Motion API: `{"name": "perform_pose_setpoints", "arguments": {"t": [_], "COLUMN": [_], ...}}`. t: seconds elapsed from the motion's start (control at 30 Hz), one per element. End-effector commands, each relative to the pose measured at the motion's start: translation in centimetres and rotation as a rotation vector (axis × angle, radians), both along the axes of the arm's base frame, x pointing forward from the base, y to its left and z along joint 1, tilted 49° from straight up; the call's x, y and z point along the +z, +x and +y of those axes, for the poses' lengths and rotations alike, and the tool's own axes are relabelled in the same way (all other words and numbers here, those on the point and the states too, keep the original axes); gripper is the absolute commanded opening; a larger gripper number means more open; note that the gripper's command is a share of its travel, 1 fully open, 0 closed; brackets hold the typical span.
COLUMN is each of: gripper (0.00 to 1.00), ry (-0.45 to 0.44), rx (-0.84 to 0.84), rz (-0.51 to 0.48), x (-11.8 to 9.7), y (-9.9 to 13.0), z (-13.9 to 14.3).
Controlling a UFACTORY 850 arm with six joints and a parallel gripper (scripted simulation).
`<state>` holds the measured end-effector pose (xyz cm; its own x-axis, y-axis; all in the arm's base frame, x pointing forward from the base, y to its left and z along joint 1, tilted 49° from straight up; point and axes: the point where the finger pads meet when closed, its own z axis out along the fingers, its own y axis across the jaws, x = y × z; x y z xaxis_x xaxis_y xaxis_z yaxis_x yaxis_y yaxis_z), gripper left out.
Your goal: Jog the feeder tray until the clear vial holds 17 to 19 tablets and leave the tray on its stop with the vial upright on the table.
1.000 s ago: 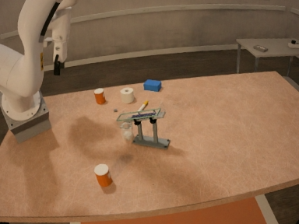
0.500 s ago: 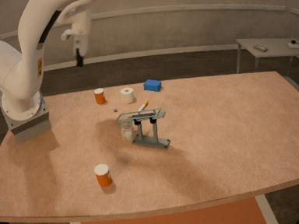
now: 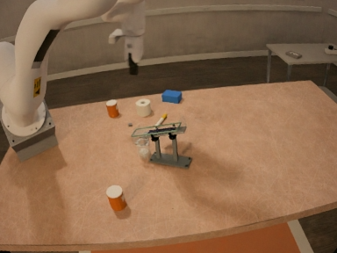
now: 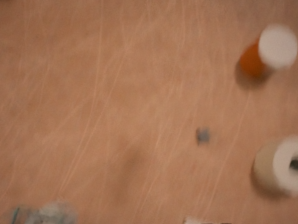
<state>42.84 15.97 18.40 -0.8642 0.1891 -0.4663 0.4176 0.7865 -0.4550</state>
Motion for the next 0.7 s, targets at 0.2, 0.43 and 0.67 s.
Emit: {"name": "perform_pose_setpoints", "arguments": {"t": [0.2, 0.43, 0.67], "gripper": [0.00, 0.00, 0.00], "ry": [-0.027, -0.063, -0.067], "rx": [-0.045, -0.085, -0.089], "rz": [-0.120, -0.188, -0.194], "x": [11.4, 18.8, 21.6], "y": [8.2, 11.0, 12.1], "z": [-7.2, -13.2, -15.5]}}
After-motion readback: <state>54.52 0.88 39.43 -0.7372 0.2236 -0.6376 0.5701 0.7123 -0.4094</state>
